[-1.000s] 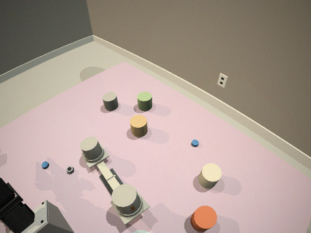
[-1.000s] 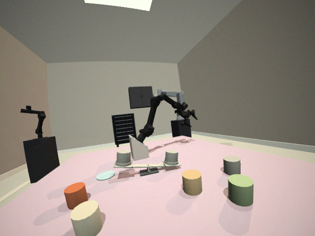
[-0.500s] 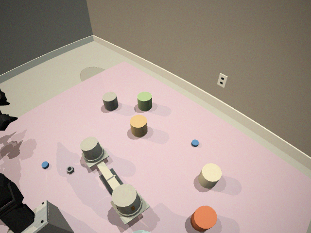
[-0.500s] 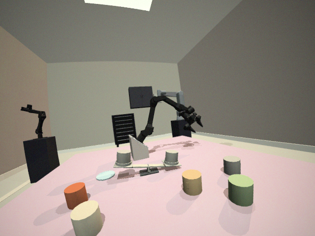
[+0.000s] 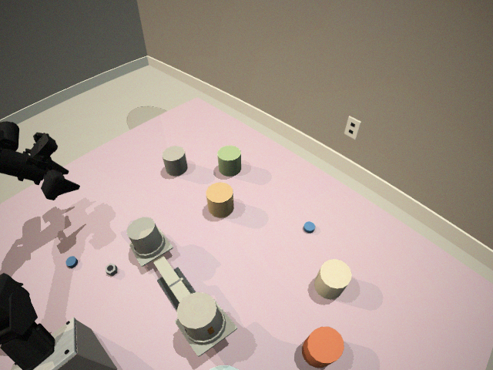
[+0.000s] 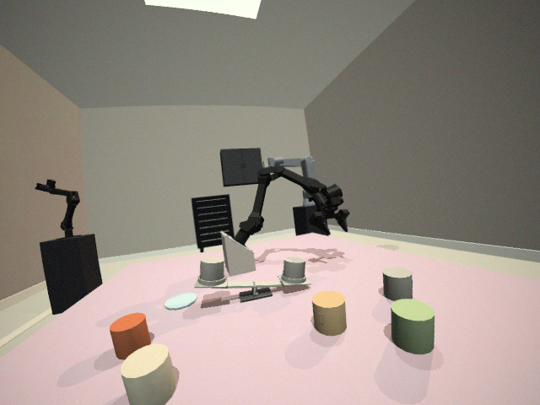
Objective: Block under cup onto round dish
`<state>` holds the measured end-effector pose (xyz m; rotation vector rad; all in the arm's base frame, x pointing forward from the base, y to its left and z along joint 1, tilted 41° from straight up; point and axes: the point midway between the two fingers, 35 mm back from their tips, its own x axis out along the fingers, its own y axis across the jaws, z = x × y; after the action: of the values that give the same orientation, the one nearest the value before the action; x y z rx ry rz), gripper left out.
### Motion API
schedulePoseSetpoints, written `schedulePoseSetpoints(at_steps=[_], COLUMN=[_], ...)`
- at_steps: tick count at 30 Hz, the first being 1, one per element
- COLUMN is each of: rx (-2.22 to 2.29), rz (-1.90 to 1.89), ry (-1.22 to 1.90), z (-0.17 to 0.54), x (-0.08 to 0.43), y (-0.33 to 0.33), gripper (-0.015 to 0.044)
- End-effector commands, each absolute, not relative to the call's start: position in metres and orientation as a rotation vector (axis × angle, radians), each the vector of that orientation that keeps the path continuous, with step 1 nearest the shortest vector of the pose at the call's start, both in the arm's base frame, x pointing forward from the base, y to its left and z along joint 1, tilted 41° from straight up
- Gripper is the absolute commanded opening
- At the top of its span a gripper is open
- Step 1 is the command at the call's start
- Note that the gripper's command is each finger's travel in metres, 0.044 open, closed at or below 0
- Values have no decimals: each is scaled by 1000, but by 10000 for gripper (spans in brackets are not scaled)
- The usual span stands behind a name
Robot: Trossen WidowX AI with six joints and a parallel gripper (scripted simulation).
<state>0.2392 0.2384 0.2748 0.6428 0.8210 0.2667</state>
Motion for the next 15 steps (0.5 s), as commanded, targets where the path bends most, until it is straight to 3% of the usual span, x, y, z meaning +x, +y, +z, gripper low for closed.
schedulePoseSetpoints(at_steps=[1, 15], rx=[546, 354], rz=[205, 54], ry=[867, 1065], z=[248, 170], x=[261, 284], y=[204, 66], gripper=[440, 440])
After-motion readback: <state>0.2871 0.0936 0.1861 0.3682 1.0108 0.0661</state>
